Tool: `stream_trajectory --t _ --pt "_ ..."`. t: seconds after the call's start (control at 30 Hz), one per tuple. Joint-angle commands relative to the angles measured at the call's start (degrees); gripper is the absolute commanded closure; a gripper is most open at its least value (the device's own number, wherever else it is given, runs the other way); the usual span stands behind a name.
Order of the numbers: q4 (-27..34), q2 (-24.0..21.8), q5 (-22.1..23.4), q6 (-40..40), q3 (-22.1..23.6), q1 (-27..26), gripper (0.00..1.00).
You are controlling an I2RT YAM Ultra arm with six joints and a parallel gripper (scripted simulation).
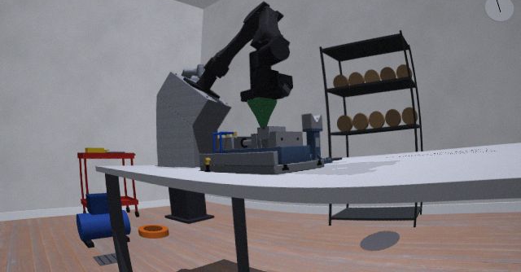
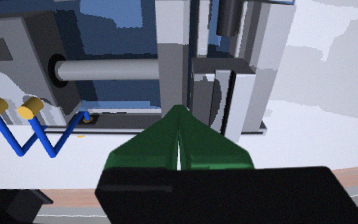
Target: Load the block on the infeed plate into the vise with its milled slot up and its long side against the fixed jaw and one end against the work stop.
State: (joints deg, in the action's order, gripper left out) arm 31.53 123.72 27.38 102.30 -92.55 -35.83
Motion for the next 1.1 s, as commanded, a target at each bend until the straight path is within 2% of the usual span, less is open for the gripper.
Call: stream_trajectory --t 0.0,0.1,0.13,0.4,1.07 --pt "-0.4 0.9 0.1 -0.5 -1.4 -0.2 1.0" --pt "-0.2 1.0 0.1 -0.5 -1.4 -0.2 1.0" --pt "-0.2 -0.3 0.1 -0.5 -1.5 -0.1 1.0" --pt "-0.5 1.3 0.1 -0.6 -1.5 -0.2 1.0" --pt "-0.7 1.3 0.0 -0.7 -1.6 -0.1 1.0"
